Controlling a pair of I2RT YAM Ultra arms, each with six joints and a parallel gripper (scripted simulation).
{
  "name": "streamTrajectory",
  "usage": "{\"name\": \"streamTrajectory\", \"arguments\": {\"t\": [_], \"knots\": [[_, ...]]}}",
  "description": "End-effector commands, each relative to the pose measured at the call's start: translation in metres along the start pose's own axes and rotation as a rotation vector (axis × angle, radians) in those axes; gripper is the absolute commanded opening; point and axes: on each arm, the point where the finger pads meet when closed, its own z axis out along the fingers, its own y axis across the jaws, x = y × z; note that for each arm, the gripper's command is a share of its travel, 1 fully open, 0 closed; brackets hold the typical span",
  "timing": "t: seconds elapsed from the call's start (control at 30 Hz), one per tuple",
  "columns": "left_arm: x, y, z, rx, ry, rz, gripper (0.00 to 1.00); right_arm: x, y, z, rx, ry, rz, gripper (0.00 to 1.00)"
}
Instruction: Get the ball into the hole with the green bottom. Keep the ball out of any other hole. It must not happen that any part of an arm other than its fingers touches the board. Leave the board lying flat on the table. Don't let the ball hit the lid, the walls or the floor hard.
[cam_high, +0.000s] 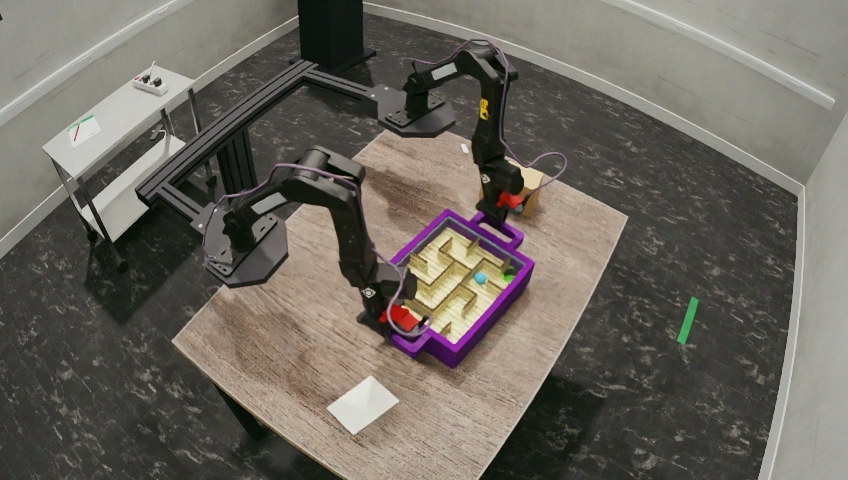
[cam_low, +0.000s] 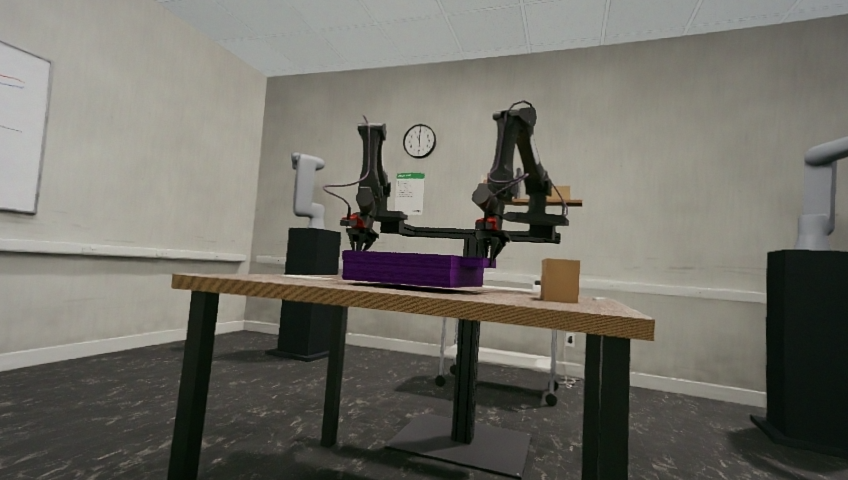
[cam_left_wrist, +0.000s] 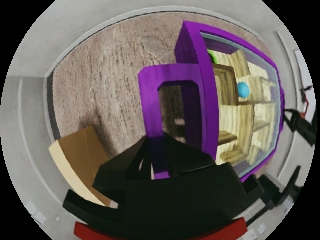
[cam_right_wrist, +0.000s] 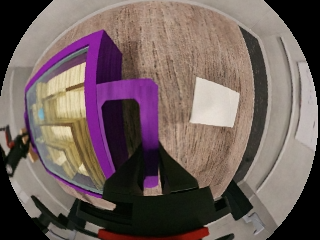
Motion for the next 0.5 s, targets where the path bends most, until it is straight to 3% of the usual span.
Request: {"name": "streamTrajectory", "arguments": {"t": [0.0,0.17,0.27,0.3,0.37,0.43,0.47], "knots": [[-0.051,0.003,-0.025,-0.058,-0.110,0.023,0.00,-0.060,0.016,-0.006,-0.062,-0.152,0.034,0.00],[-0.066,0.006,-0.025,-0.039,-0.142,0.003,0.00,-0.070,0.016,-0.016,-0.043,-0.168,0.045,0.00],[-0.066,0.000,-0.025,-0.034,-0.151,0.015,0.00,-0.066,0.018,-0.013,-0.045,-0.165,0.043,0.00],[-0.054,0.001,-0.025,-0.041,-0.159,0.019,0.00,-0.074,0.023,-0.018,-0.061,-0.217,0.044,0.00],[-0.058,0.006,-0.023,-0.018,-0.193,0.000,0.00,-0.040,0.008,-0.015,-0.006,-0.166,0.035,0.00],[-0.058,0.004,-0.022,0.009,-0.216,-0.001,0.00,-0.041,0.009,-0.017,0.009,-0.185,0.035,0.00],[-0.032,0.005,-0.002,0.008,-0.158,0.007,0.00,-0.041,0.010,-0.020,0.012,-0.194,0.034,0.00]]}}
